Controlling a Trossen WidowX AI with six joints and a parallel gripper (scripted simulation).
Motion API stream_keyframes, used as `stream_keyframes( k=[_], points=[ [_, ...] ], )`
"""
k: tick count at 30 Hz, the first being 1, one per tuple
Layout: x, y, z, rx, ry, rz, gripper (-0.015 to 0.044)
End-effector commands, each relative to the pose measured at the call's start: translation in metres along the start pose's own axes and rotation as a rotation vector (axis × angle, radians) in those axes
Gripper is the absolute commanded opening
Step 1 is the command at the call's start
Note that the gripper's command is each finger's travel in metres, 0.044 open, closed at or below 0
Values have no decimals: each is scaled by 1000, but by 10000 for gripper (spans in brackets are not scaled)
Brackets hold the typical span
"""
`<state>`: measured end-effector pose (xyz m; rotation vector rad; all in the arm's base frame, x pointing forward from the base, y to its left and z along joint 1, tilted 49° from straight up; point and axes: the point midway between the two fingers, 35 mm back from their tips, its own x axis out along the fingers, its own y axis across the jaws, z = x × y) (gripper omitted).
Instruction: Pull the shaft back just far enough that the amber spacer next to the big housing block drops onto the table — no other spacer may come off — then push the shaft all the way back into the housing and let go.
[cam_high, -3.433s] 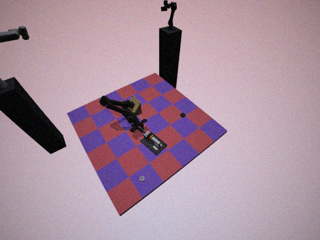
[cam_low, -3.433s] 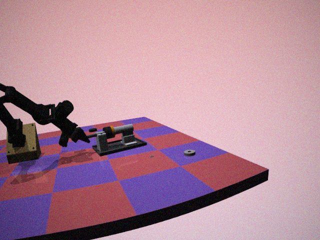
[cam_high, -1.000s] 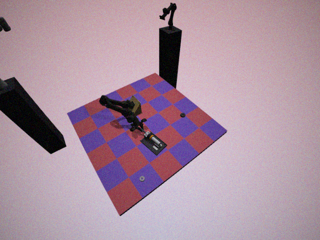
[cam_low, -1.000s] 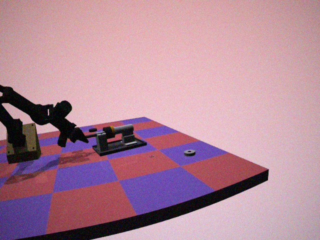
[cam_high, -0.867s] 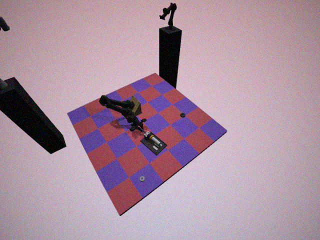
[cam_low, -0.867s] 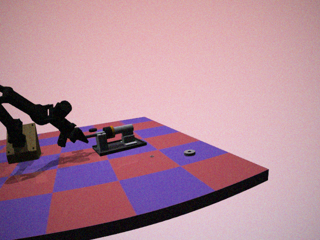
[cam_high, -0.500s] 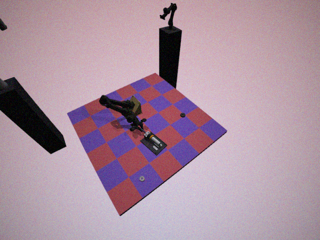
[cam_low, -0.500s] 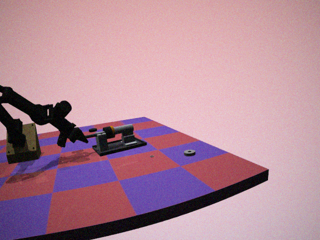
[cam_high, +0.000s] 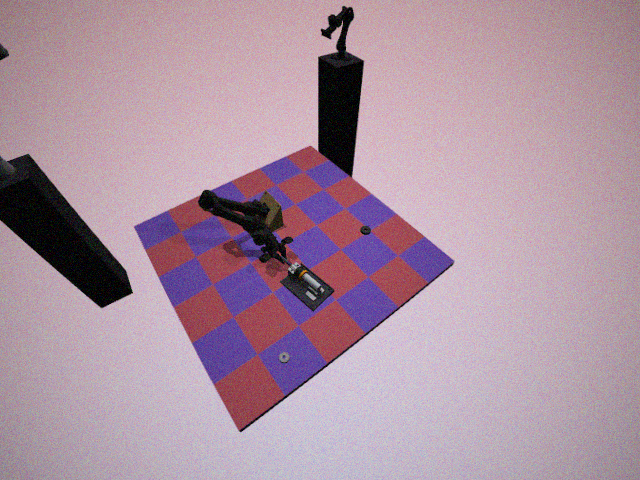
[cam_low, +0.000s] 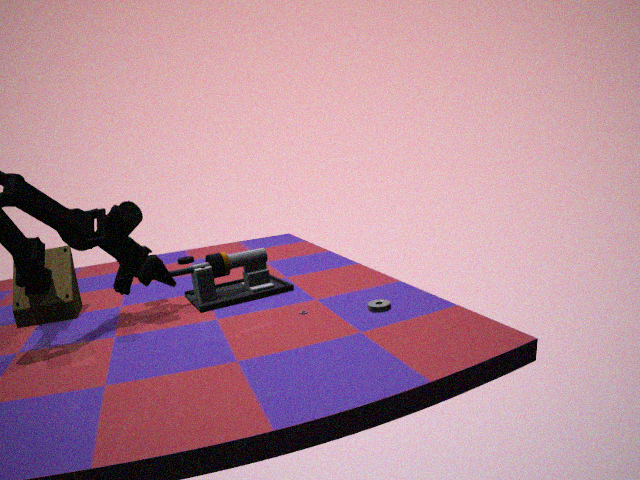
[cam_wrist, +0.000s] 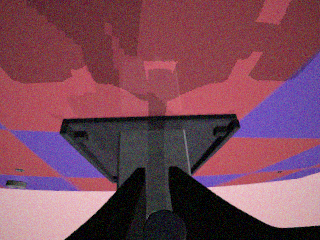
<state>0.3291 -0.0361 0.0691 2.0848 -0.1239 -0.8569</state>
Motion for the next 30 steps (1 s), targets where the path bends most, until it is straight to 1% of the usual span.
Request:
stream_keyframes(
  k=[1, 30],
  points=[
    [-1, -1, 2, -6, -4, -1, 0],
    [-3, -1, 4, -6, -4, -1, 0]
  ],
)
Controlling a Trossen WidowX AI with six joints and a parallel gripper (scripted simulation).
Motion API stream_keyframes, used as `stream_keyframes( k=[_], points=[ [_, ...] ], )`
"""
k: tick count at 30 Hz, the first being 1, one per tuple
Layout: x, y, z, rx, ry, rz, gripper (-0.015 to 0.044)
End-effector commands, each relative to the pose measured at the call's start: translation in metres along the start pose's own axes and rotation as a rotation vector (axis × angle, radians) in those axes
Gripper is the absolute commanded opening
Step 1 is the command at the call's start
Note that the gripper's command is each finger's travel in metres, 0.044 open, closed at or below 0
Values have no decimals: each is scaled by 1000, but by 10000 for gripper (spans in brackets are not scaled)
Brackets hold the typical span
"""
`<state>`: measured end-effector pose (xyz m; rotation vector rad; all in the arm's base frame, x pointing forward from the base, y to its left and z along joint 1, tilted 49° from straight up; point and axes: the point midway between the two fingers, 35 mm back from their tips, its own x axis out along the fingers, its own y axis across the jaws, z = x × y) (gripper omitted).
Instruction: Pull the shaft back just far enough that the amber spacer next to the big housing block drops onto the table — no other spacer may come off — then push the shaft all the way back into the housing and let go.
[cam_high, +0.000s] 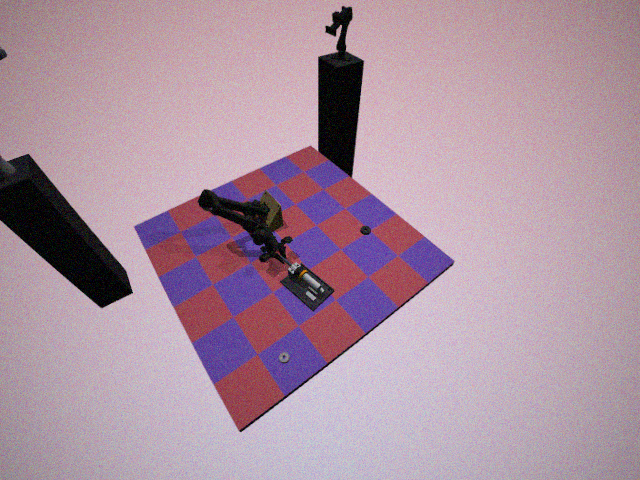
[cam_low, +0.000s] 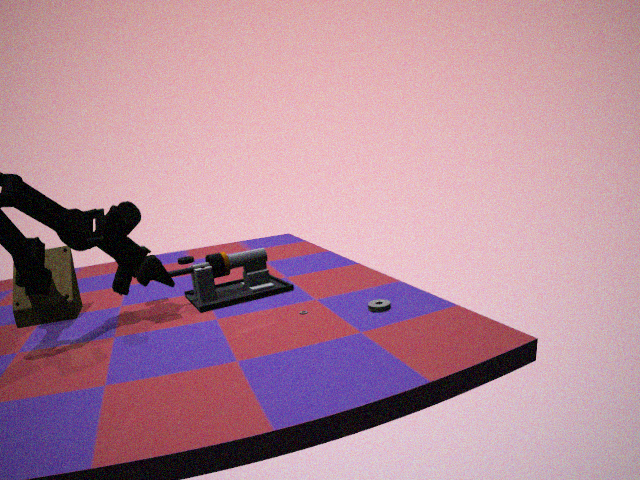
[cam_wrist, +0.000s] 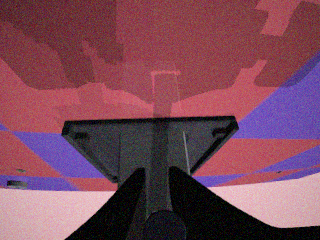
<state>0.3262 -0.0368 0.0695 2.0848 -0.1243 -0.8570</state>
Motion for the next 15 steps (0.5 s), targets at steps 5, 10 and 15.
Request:
stream_keyframes(
  k=[5, 10, 15],
  points=[
    [-1, -1, 3, -7, -4, -1, 0],
    [-2, -1, 3, -7, -4, -1, 0],
    [-2, -1, 3, -7, -4, -1, 0]
  ],
)
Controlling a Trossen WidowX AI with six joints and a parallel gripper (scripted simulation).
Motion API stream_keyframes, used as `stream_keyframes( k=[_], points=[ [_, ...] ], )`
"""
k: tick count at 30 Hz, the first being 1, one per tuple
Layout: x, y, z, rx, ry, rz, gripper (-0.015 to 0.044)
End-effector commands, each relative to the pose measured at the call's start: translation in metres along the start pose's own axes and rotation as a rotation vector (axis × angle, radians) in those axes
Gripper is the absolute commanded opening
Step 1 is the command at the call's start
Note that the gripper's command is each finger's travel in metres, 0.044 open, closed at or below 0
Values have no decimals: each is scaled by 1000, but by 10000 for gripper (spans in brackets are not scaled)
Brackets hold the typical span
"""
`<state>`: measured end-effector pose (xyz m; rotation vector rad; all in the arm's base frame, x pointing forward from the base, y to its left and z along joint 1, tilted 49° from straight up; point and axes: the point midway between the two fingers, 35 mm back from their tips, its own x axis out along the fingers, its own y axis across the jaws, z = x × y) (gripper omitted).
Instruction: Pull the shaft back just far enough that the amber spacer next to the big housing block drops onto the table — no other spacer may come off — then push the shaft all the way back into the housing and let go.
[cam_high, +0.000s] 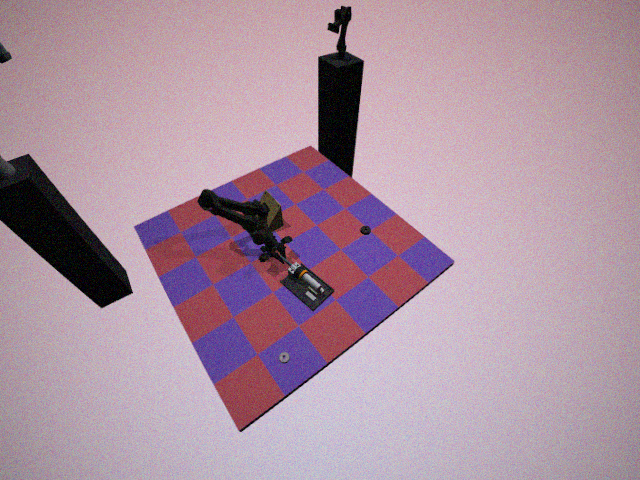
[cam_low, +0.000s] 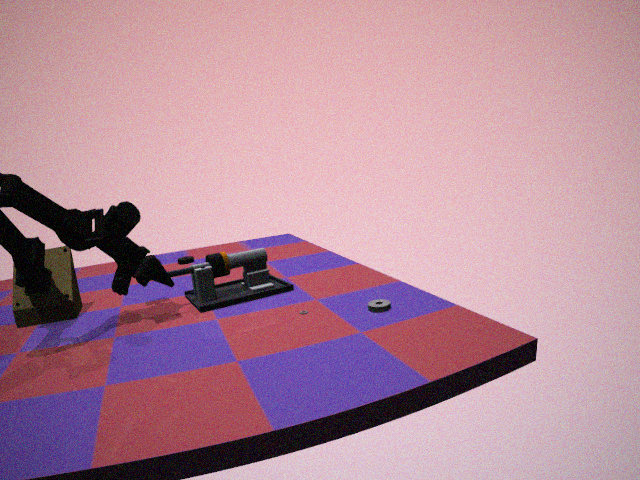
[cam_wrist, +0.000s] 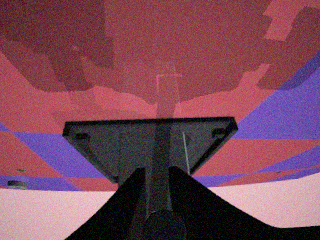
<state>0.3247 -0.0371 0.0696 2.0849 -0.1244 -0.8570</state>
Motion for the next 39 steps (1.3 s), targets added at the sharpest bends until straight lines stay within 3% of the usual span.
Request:
stream_keyframes(
  k=[1, 39],
  points=[
    [-1, -1, 2, -7, -4, -1, 0],
    [-4, -1, 5, -7, -4, -1, 0]
  ],
)
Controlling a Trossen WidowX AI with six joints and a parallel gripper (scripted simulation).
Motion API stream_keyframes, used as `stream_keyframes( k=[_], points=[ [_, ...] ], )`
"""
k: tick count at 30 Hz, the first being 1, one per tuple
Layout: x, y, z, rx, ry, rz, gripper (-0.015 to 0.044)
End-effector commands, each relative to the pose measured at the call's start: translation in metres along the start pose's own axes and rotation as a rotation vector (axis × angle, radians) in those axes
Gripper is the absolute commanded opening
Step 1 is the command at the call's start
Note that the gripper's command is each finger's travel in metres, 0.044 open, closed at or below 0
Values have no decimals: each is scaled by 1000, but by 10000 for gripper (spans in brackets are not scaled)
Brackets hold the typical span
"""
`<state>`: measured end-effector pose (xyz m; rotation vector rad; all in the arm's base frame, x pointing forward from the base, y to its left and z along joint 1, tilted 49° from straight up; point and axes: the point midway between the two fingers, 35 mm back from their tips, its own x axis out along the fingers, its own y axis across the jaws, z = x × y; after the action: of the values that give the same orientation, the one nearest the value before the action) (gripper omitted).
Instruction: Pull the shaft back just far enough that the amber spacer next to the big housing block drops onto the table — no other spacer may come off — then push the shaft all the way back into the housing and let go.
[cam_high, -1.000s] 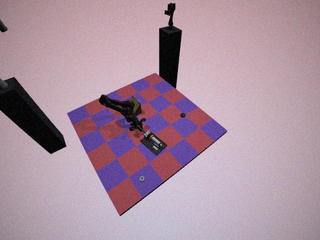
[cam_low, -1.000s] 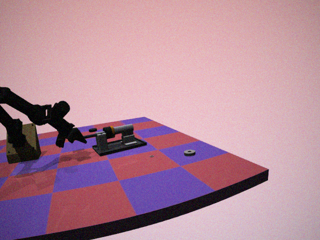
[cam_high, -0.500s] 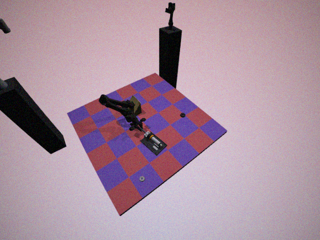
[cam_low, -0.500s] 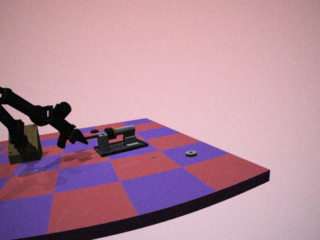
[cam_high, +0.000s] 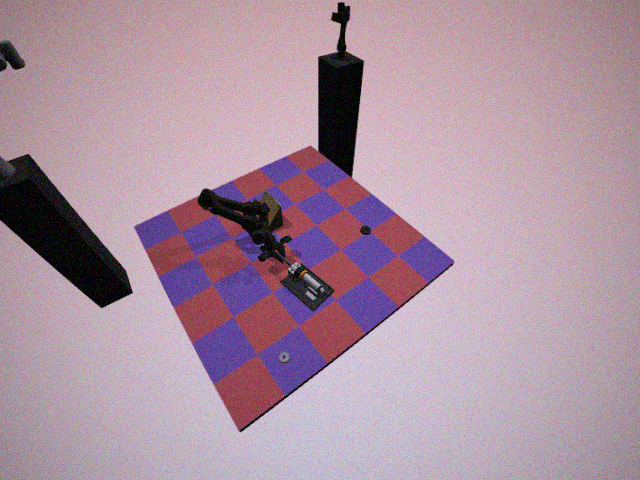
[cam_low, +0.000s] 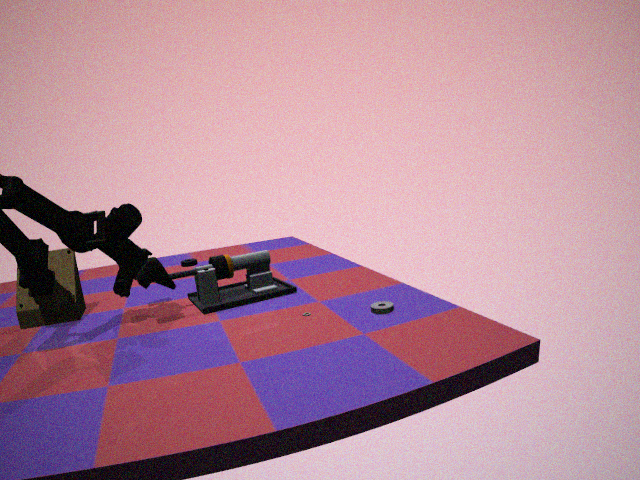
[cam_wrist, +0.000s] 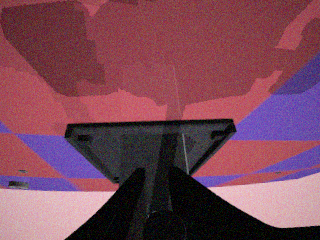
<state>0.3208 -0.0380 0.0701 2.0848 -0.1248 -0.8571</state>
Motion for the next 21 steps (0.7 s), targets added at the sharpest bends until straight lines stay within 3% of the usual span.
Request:
stream_keyframes(
  k=[1, 21],
  points=[
    [-1, -1, 2, -7, -4, -2, 0],
    [-1, 0, 1, 0, -1, 0, 0]
  ],
)
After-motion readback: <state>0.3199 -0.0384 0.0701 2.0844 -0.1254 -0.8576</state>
